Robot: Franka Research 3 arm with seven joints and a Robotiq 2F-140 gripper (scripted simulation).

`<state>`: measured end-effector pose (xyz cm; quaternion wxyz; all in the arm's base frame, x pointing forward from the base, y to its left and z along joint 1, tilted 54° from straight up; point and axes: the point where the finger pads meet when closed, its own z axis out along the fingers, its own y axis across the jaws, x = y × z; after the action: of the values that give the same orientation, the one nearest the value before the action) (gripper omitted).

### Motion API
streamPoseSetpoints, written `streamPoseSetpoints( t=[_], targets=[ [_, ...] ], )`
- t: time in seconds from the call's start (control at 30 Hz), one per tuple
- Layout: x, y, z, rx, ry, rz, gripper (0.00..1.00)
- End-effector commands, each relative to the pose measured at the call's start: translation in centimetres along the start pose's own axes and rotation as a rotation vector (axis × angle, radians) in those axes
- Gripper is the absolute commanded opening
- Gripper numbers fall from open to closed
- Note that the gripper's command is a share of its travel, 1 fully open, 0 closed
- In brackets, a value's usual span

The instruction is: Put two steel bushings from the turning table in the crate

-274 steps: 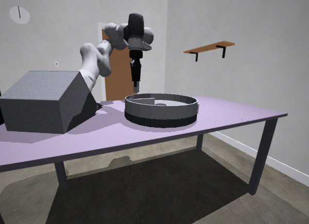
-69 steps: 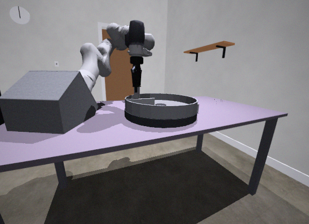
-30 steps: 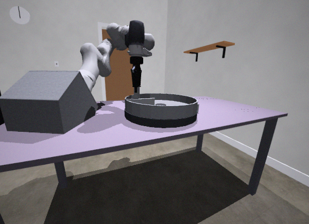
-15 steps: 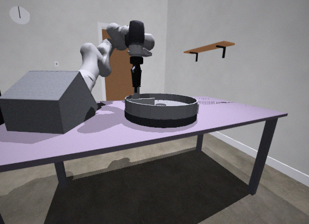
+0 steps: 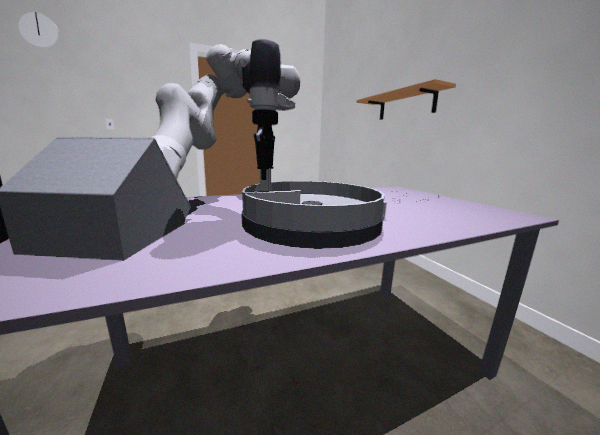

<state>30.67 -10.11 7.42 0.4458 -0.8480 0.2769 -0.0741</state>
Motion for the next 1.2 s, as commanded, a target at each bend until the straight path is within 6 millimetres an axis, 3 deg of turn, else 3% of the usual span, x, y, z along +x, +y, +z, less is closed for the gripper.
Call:
streamPoseSetpoints(
  t=[0.0,0.57,1.17],
  targets=[
    [0.0,0.0,0.1,0.000,0.001,-0.002,0.10],
    [0.0,0.0,1.7,0.000,0.001,-0.002,0.10],
    [0.0,0.0,1.7,0.000,0.001,-0.002,0.10]
  ],
)
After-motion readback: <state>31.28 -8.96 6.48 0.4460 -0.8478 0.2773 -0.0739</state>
